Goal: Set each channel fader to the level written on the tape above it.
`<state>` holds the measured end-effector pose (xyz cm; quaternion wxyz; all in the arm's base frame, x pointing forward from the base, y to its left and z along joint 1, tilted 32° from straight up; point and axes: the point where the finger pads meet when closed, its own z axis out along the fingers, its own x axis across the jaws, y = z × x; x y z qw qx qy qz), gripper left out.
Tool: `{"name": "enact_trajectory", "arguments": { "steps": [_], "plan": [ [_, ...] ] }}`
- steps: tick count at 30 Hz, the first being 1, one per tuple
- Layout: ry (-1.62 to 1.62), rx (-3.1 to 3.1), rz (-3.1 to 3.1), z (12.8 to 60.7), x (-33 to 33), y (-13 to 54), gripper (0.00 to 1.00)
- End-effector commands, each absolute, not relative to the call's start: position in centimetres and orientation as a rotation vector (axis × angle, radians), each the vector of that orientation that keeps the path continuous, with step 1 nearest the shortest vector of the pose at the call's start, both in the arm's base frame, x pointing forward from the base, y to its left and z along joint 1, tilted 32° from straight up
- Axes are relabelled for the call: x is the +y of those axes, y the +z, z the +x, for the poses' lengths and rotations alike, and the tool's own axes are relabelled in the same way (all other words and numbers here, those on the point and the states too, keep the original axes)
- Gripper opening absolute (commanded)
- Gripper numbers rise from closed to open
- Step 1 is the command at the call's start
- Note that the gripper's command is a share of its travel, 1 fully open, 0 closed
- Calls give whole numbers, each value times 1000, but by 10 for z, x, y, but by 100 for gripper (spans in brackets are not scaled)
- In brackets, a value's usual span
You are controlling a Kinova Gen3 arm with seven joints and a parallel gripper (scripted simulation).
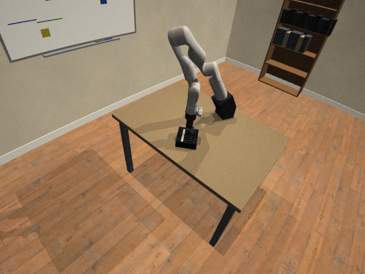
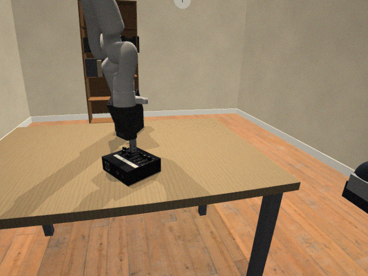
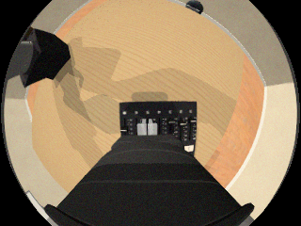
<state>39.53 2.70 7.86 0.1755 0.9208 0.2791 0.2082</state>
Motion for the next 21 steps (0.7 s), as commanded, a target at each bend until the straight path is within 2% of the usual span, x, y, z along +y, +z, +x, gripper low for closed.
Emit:
{"name": "enact_trajectory", "arguments": {
  "steps": [1, 21],
  "plan": [
    [593, 787, 2609, 397, 26, 80, 0],
    [593, 787, 2609, 400, 19, 84, 0]
  ]
}}
